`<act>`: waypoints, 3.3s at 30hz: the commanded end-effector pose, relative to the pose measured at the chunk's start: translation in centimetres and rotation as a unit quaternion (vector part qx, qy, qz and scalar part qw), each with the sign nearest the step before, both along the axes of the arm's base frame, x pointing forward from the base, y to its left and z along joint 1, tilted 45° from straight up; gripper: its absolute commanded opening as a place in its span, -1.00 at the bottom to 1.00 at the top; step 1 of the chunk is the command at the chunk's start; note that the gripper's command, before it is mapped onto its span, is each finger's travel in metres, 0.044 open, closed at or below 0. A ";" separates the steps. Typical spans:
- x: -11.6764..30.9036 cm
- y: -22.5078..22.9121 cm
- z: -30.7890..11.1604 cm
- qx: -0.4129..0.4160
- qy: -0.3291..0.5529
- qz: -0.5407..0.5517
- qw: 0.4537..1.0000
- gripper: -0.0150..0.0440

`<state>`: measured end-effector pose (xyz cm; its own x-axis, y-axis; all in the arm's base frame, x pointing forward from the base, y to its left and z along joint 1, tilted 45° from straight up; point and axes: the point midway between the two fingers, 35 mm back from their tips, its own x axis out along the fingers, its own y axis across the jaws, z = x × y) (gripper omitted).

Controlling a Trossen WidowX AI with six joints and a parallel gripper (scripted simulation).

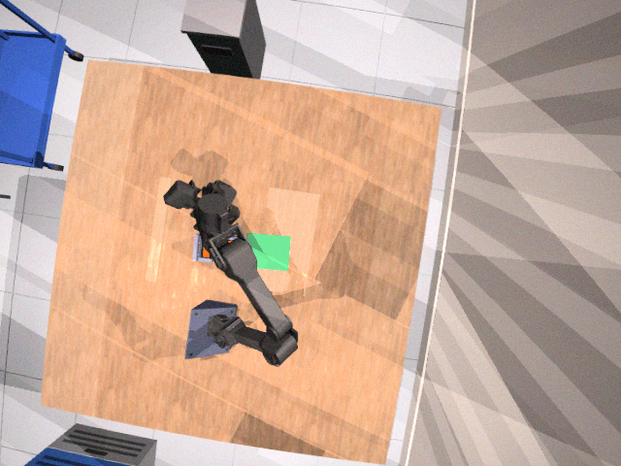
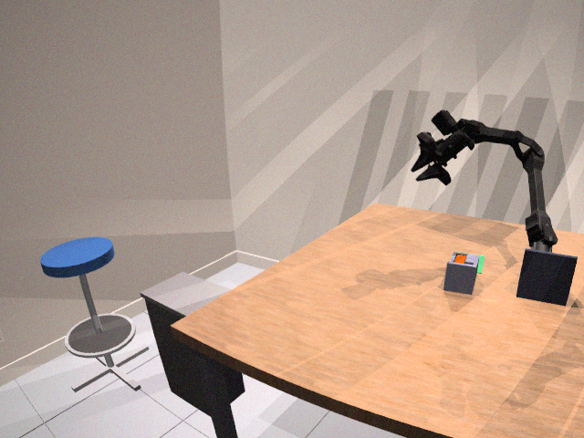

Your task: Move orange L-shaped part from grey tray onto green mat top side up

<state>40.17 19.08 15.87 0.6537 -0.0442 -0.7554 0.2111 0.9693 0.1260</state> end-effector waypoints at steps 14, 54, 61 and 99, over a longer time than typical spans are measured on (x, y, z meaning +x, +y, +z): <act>-15.3 -5.5 -16.2 -0.377 0.376 0.002 0.846 0.12; -15.3 -12.9 -23.6 -0.378 0.375 0.001 0.846 0.12; -15.3 -13.3 -24.0 -0.378 0.375 0.001 0.846 0.12; -15.3 -5.5 -16.2 -0.377 0.376 0.002 0.846 0.12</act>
